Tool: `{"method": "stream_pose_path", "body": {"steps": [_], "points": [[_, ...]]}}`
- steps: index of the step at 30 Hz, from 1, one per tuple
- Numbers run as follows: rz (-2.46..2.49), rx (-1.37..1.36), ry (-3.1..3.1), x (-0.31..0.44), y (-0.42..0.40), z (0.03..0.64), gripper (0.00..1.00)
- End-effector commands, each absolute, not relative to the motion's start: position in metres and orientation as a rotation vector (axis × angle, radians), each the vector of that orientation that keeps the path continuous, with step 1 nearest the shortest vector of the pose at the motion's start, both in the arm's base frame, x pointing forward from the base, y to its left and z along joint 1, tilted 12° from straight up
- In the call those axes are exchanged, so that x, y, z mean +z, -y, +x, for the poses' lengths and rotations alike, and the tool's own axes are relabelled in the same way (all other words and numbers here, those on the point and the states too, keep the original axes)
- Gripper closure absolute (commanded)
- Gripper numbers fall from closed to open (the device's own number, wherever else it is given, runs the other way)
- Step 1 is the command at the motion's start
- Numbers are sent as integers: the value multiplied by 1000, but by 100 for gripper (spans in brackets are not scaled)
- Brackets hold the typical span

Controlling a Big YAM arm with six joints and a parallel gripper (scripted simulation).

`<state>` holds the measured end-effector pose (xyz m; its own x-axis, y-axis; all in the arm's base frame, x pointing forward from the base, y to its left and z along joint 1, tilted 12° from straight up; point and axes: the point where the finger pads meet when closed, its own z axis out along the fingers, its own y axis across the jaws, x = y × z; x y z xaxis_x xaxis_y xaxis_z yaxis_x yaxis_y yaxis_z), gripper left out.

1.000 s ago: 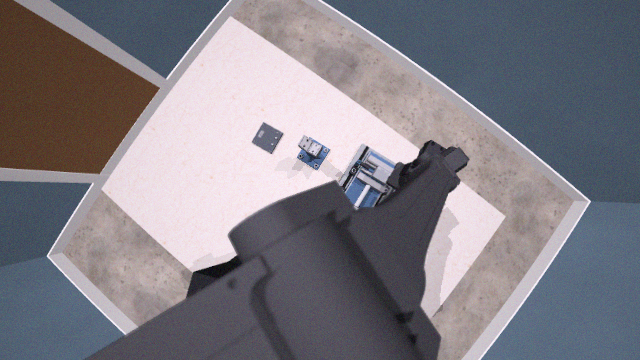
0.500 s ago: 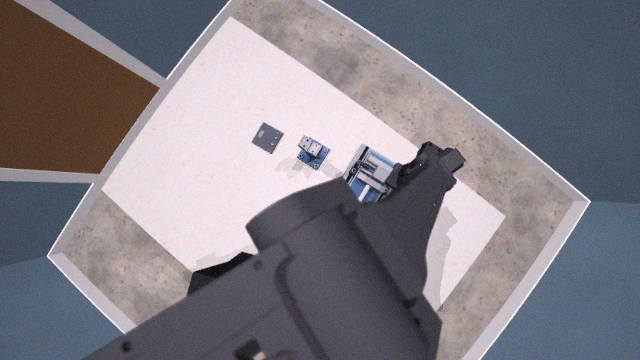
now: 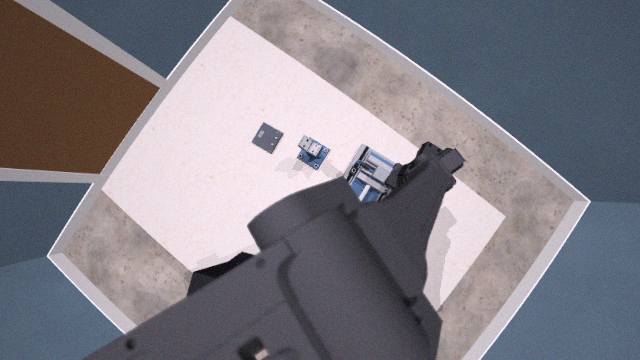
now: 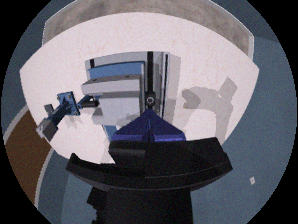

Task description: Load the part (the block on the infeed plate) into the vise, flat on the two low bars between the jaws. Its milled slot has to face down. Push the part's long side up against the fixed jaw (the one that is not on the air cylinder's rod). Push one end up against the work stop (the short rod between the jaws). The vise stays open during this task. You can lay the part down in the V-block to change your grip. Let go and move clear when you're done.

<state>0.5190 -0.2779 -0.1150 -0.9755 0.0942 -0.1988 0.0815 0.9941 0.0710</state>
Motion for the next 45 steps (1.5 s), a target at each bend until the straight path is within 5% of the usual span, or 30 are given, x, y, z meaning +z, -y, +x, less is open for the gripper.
{"method": "stream_pose_path", "body": {"steps": [1,45], "points": [[132,75,-2914,-116,280,537,100],[135,83,-2924,-120,276,531,100]]}}
